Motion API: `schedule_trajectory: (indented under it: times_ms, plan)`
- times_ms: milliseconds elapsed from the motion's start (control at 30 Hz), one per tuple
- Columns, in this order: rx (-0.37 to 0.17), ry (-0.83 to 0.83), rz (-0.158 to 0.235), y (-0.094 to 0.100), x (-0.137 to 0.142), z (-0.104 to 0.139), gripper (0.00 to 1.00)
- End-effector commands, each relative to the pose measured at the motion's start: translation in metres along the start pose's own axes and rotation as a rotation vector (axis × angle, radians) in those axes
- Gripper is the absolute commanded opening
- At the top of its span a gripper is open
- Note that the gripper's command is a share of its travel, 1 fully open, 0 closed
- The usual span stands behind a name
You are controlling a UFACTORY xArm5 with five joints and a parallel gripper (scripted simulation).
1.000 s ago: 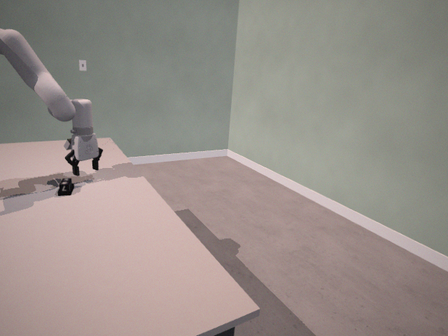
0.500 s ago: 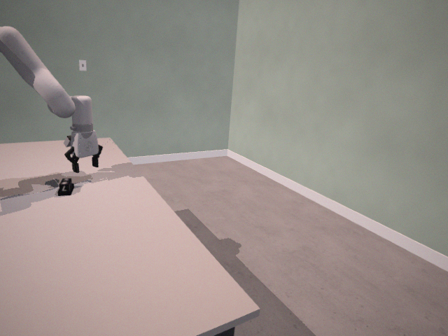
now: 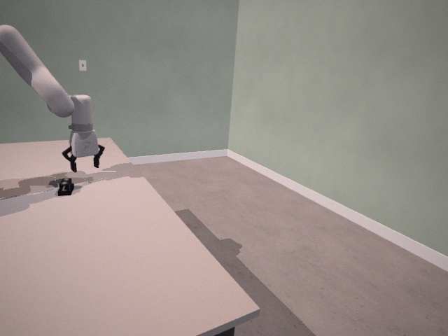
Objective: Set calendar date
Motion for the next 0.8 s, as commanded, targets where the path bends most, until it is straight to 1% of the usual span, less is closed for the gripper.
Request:
schedule_trajectory:
  times_ms: [0, 133, 333, 367, 433, 633, 767]
  plan:
    - [0.001, -0.047, 0.005, 0.002, -0.003, 0.013, 1.0]
    - [0.001, -0.072, 0.005, 0.002, -0.004, 0.014, 1.0]
    - [0.001, -0.293, 0.004, 0.002, -0.006, 0.021, 1.0]
    - [0.001, -0.309, 0.004, 0.002, -0.008, 0.026, 1.0]
    - [0.001, -0.309, 0.004, 0.003, -0.012, 0.036, 1.0]
    - [0.001, -0.334, 0.004, 0.003, -0.012, 0.037, 1.0]
    - [0.002, -0.48, 0.004, 0.003, -0.013, 0.042, 1.0]
Point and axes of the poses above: the point where the finger pads meet when closed, its own y axis back along the fingers, its own x axis across the jaws, z = x × y, the point moved 3 cm from there along y, back along the fingers, and after that the axes turned 13 degrees about -y, right-handed, at the moved point
